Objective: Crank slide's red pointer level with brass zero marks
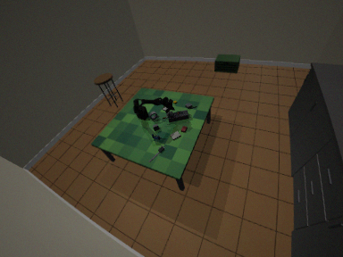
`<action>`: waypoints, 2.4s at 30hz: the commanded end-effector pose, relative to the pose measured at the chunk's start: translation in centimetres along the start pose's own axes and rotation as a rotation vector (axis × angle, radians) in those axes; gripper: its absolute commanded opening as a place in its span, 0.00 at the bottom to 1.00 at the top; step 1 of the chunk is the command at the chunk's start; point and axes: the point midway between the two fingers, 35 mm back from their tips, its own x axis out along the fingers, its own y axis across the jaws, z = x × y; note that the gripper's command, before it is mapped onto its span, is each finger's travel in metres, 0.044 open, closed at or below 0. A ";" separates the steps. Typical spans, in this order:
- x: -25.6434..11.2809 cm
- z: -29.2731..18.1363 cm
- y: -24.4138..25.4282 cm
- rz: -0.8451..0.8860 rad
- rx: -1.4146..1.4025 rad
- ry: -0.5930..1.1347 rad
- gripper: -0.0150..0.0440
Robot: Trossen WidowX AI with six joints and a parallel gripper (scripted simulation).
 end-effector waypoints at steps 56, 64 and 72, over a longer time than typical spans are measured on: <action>0.0 0.0 0.0 0.001 0.000 0.000 0.25; 0.0 0.0 0.0 0.001 0.000 0.000 0.25; 0.0 0.0 0.0 0.001 0.000 0.000 0.57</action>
